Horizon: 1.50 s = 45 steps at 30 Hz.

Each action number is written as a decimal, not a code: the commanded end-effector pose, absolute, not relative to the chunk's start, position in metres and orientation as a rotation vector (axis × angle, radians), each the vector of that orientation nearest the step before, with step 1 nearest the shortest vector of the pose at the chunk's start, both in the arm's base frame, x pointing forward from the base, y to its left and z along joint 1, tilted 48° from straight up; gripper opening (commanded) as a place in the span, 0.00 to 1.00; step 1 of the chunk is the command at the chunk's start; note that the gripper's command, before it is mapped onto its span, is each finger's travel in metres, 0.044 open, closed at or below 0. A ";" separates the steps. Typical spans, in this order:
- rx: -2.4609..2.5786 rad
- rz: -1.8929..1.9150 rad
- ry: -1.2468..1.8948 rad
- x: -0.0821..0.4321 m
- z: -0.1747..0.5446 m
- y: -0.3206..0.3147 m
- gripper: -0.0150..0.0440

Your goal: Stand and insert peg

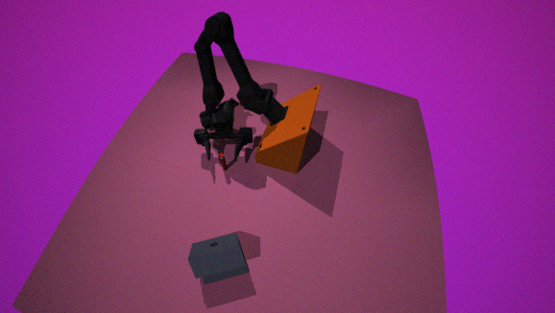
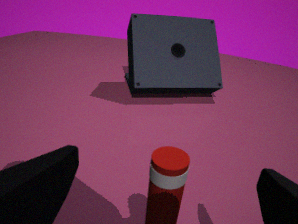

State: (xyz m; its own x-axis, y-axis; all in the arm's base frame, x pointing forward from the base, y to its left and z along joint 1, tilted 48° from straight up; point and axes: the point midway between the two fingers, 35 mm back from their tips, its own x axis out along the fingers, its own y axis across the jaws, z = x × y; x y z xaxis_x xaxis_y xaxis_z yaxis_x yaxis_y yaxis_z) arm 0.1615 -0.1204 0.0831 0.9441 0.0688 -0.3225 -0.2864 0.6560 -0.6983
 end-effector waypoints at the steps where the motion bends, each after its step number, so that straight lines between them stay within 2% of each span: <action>1: -0.833 0.204 0.280 0.162 0.083 -0.120 1.00; 8: -0.833 0.224 0.292 0.164 0.085 -0.118 1.00; 20: -0.885 0.343 0.438 0.191 0.128 -0.060 1.00; 32: -0.837 0.210 0.288 0.172 0.189 -0.003 1.00; 39: -0.825 0.203 0.278 0.170 0.191 -0.001 1.00; 45: -0.712 0.217 0.426 0.174 0.178 -0.006 1.00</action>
State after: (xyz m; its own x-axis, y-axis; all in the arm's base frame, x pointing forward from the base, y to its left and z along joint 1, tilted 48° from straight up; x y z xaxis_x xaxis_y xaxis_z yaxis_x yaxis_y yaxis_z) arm 0.1727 -0.0040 0.1853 0.9233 0.0620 -0.3790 -0.3120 0.6963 -0.6463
